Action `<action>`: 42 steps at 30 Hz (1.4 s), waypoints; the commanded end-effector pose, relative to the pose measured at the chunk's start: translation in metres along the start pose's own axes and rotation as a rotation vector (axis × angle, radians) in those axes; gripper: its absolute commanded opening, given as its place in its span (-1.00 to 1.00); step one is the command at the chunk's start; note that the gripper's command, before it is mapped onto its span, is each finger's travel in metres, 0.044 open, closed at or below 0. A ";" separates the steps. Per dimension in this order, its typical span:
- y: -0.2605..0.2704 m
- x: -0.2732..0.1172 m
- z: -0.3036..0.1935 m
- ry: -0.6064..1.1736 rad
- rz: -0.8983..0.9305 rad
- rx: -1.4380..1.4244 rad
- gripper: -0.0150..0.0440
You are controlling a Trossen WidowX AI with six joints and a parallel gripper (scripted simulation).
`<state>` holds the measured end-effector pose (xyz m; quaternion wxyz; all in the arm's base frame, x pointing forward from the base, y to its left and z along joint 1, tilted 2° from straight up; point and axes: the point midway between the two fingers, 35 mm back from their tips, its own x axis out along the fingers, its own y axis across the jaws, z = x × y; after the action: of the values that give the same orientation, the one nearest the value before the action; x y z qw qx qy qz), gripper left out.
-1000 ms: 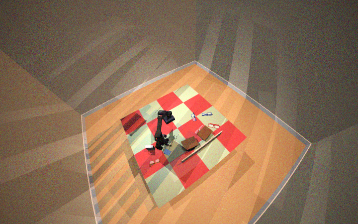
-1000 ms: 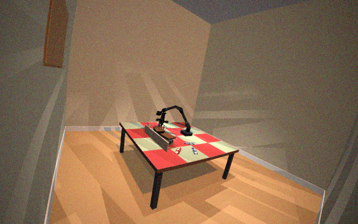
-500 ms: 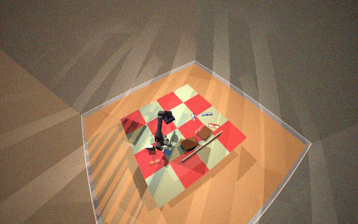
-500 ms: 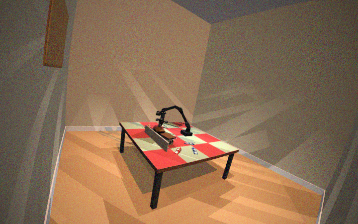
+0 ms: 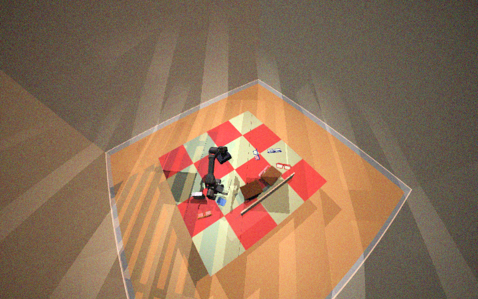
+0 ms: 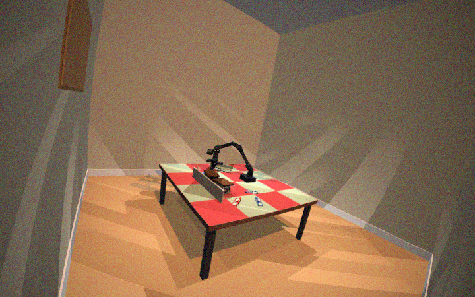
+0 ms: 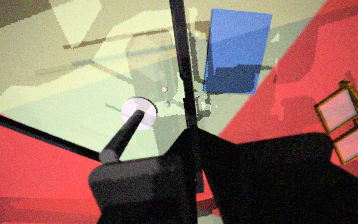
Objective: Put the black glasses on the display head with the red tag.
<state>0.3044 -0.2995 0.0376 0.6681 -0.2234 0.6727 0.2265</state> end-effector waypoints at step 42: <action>-0.014 -0.004 0.022 -0.008 -0.010 0.006 -0.49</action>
<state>0.3266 -0.2970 0.0381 0.6684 -0.2237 0.6725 0.2257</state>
